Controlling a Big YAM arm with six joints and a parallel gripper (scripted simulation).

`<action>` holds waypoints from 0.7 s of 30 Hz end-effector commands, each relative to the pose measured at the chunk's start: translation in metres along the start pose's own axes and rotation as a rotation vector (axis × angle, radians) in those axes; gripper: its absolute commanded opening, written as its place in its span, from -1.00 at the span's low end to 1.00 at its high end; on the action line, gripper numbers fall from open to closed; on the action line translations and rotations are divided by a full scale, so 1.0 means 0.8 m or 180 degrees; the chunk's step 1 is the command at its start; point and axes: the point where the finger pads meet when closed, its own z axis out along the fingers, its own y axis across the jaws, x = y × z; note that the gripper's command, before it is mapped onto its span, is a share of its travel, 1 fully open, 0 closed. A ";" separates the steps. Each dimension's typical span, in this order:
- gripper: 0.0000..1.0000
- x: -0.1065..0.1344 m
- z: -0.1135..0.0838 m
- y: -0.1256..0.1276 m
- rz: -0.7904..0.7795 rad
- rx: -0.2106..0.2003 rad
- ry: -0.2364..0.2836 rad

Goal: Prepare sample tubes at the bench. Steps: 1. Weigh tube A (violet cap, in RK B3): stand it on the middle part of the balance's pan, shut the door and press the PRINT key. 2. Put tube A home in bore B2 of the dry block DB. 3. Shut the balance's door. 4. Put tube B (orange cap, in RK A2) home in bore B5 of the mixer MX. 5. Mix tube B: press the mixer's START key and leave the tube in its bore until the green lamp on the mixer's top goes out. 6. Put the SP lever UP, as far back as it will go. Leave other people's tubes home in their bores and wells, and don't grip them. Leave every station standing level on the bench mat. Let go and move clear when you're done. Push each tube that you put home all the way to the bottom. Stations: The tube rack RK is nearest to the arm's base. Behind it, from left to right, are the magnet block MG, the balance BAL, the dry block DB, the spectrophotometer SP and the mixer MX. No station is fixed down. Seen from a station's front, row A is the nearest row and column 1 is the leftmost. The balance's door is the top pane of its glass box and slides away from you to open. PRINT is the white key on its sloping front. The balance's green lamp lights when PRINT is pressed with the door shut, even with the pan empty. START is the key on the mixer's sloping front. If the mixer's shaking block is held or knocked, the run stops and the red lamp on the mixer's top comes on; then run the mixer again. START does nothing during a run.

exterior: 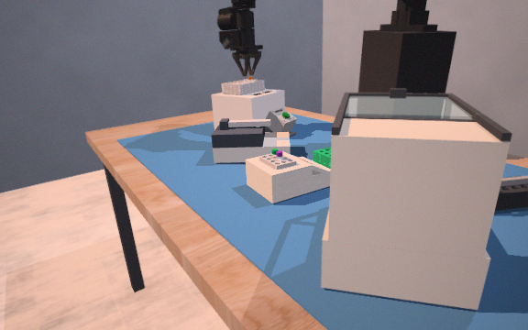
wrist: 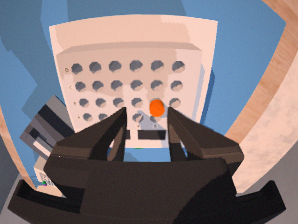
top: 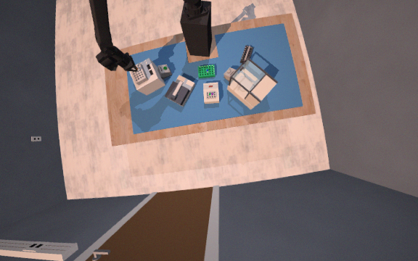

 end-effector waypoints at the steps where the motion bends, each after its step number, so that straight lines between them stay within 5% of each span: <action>1: -0.28 -0.015 -0.012 0.001 0.0006 -0.0008 -0.0063; 4: -0.28 -0.034 -0.038 -0.016 0.0005 -0.0012 -0.0168; 21: -0.28 -0.034 -0.070 -0.008 -0.0034 -0.0011 -0.0173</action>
